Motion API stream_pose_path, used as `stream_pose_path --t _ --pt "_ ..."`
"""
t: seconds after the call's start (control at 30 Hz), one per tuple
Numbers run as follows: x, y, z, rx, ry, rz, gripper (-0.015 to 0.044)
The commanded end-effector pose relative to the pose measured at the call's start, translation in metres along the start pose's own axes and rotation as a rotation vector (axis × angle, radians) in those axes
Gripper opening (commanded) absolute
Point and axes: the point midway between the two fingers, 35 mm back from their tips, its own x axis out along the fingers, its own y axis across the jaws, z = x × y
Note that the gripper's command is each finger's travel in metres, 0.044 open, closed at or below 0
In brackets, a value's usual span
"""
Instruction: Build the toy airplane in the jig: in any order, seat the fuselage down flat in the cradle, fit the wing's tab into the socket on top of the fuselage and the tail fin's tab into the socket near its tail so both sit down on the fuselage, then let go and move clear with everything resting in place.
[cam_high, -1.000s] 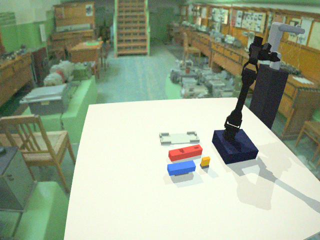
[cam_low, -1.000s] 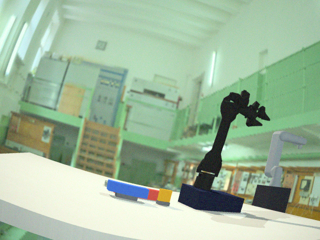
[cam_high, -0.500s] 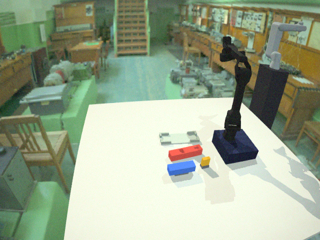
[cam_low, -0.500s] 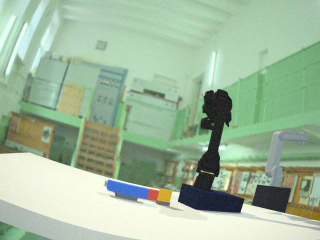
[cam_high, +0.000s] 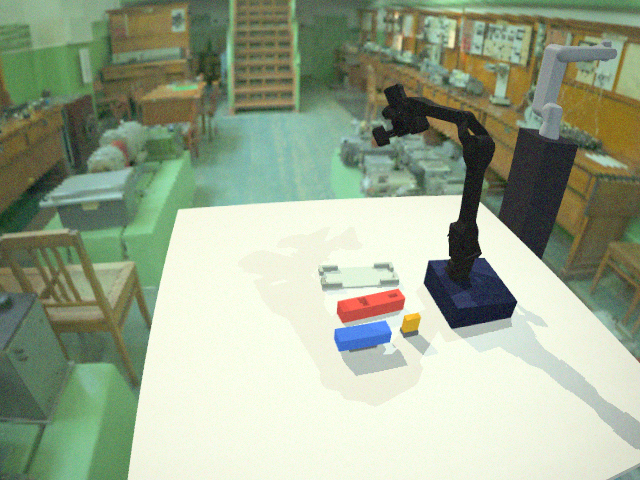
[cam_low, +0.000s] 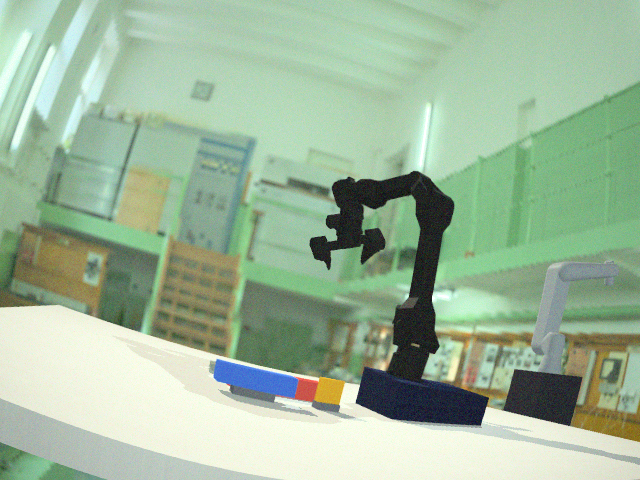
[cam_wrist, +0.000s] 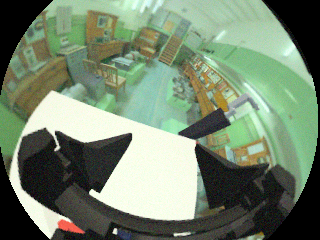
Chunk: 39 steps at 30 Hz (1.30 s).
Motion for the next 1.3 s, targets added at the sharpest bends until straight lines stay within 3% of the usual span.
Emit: stream_pose_path --t 0.0,0.3,0.57,0.8,1.0,1.17,1.27 --pt "-0.020 0.057 -0.015 -0.116 0.012 0.136 0.0440" --pt "-0.092 0.184 -0.081 -0.436 0.054 0.468 0.0440" --pt "-0.171 0.254 -0.173 -0.755 0.117 0.723 0.0440" --pt "-0.238 0.273 -0.269 -1.061 0.193 0.899 0.0440" --pt "-0.288 0.255 -0.358 -1.362 0.281 1.007 0.0440" --pt "-0.297 0.246 -0.379 -1.435 0.304 1.023 0.0440" --pt "-0.282 0.258 -0.398 -1.435 0.304 1.023 0.0440"
